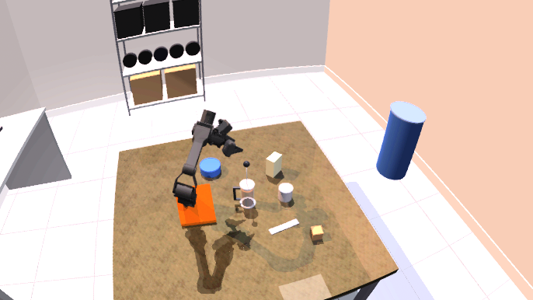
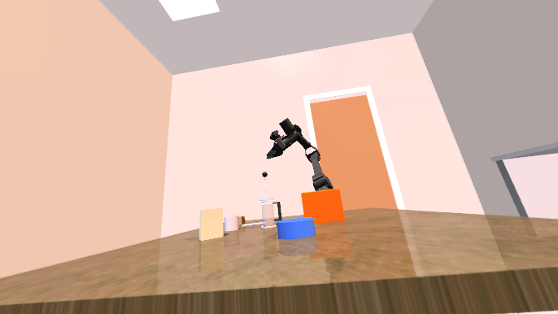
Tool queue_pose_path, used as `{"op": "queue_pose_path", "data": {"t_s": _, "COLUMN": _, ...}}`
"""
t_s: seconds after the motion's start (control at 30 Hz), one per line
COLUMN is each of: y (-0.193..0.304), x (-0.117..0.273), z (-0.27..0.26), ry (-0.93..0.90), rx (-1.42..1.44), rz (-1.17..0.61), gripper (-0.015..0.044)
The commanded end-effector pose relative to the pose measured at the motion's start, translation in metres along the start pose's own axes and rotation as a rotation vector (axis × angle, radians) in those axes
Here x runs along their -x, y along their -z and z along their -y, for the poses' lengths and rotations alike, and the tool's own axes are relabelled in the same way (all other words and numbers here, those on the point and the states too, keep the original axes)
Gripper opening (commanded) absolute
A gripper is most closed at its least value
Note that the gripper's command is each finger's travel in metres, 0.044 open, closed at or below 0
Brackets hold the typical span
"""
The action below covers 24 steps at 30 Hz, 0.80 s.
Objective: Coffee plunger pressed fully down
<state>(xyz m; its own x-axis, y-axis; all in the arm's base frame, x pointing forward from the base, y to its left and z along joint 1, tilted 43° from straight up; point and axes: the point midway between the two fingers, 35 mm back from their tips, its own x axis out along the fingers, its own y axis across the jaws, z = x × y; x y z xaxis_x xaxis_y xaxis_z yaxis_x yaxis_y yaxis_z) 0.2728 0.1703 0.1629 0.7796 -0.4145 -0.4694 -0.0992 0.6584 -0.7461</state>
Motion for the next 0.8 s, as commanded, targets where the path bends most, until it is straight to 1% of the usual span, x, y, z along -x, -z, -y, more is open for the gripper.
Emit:
{"op": "queue_pose_path", "data": {"t_s": 0.0, "y": 0.015, "x": 0.005, "z": 0.032, "ry": 0.083, "rx": -0.191, "rz": 0.044, "gripper": 0.044}}
{"op": "queue_pose_path", "data": {"t_s": 0.27, "y": 0.06, "x": -0.026, "z": 0.025, "ry": 0.083, "rx": -0.19, "rz": 0.045, "gripper": 0.044}}
{"op": "queue_pose_path", "data": {"t_s": 0.77, "y": 0.059, "x": -0.044, "z": 0.025, "ry": 0.078, "rx": -0.191, "rz": 0.04, "gripper": 0.044}}
